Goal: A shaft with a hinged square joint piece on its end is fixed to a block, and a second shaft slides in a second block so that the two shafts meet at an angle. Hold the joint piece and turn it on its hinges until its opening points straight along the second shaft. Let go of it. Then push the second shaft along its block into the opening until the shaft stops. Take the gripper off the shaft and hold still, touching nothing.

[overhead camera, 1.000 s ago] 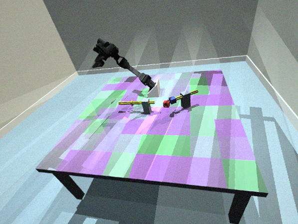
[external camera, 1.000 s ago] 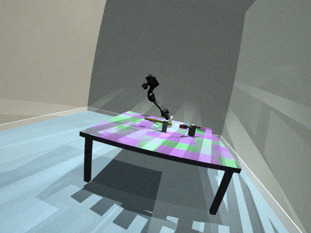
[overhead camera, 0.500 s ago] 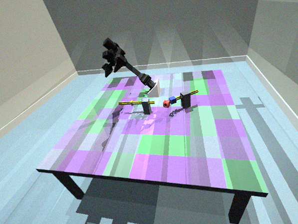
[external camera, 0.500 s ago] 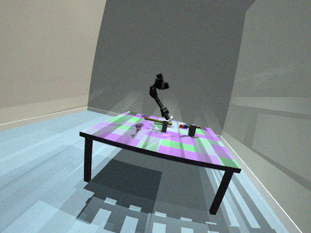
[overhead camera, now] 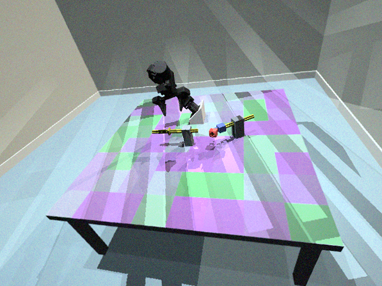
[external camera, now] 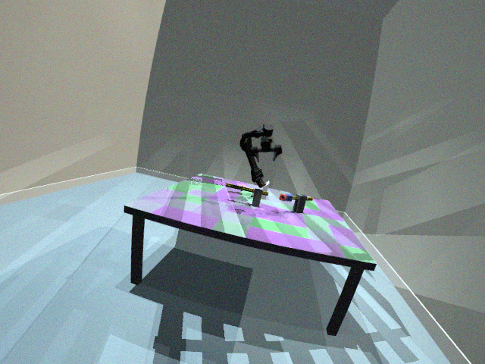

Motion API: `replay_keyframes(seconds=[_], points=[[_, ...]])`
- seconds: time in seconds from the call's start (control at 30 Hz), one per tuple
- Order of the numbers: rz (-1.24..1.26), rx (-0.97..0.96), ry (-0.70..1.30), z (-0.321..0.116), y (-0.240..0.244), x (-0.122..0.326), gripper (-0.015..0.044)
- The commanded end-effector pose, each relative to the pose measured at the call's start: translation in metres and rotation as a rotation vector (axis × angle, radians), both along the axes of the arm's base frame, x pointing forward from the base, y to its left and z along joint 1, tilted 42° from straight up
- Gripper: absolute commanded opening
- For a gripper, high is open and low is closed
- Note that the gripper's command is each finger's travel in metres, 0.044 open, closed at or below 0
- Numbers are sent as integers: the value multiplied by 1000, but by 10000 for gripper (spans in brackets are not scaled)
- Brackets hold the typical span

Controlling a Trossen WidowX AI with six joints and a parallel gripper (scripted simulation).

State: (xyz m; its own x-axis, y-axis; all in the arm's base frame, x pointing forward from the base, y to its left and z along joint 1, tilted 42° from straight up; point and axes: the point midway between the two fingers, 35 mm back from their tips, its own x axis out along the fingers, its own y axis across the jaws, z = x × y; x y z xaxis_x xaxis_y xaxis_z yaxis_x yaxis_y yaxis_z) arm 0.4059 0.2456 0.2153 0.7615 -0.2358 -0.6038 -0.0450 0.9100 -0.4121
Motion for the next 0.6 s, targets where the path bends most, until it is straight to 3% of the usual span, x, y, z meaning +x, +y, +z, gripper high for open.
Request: replay_keyframes(seconds=[0.0, 0.57], points=[[-30, -33, 127, -42, 11, -1, 440], [-287, -255, 552, -185, 6, -38, 440]])
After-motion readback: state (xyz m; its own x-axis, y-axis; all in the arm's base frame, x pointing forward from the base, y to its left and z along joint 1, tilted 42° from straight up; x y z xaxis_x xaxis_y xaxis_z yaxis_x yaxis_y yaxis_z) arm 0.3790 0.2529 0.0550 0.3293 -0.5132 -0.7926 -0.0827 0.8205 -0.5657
